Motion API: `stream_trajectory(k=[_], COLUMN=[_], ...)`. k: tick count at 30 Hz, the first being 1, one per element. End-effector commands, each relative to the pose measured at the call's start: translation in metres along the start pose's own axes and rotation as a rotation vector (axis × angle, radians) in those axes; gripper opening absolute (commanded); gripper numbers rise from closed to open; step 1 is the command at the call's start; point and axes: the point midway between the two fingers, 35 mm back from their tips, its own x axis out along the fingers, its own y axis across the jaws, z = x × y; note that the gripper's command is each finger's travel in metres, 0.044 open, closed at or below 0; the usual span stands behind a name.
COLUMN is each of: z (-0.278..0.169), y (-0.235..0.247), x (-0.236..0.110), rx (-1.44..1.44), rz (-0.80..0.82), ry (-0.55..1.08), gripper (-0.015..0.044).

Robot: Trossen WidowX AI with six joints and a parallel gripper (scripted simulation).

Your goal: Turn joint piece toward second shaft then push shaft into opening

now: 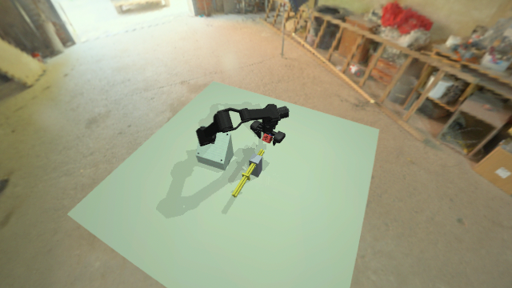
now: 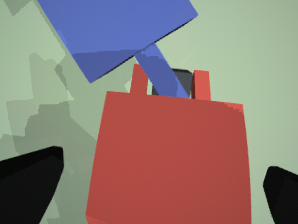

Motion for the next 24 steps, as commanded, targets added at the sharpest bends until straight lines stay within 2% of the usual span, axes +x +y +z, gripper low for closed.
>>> stream_trajectory(k=[1,4,14,24], z=[-0.0008,-0.0008,-0.0008,-0.0008], y=[0.0028,0.0028,0.0028,0.0028], x=[0.0101,0.0125,0.0125,0.0125], rx=[-0.013,-0.013,-0.013,-0.013], rz=[0.001,0.001,0.001,0.001], ry=[0.013,0.013,0.013,0.013], gripper=[0.044,0.044,0.0182,0.0182])
